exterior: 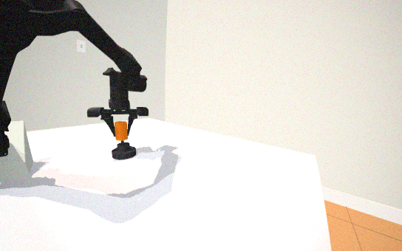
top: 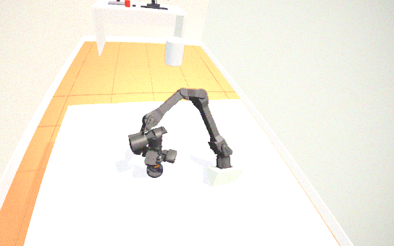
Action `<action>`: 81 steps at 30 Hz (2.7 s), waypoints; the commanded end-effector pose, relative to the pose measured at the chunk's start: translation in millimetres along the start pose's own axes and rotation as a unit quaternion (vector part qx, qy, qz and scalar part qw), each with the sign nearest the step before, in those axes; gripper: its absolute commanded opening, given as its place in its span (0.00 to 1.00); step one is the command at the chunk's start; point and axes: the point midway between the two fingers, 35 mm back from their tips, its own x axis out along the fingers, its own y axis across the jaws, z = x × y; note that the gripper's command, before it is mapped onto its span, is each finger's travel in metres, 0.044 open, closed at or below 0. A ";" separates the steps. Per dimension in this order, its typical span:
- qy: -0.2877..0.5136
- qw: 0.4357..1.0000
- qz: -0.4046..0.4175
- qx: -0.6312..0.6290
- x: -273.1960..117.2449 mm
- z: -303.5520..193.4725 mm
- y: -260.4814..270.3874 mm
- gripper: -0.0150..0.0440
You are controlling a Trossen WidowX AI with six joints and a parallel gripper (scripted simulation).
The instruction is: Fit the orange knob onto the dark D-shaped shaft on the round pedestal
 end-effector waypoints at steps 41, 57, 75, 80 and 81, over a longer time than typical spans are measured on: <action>-0.001 0.994 -0.004 -0.105 -1.7 -0.3 -1.7 0.25; -0.001 0.994 -0.004 -0.110 -2.9 1.3 -0.2 0.25; -0.001 0.978 -0.004 -0.209 -2.1 3.6 -5.0 0.25; -0.001 0.978 -0.004 -0.209 1.7 3.4 -4.7 0.25; -0.001 0.978 -0.004 -0.209 1.7 3.4 -4.7 0.25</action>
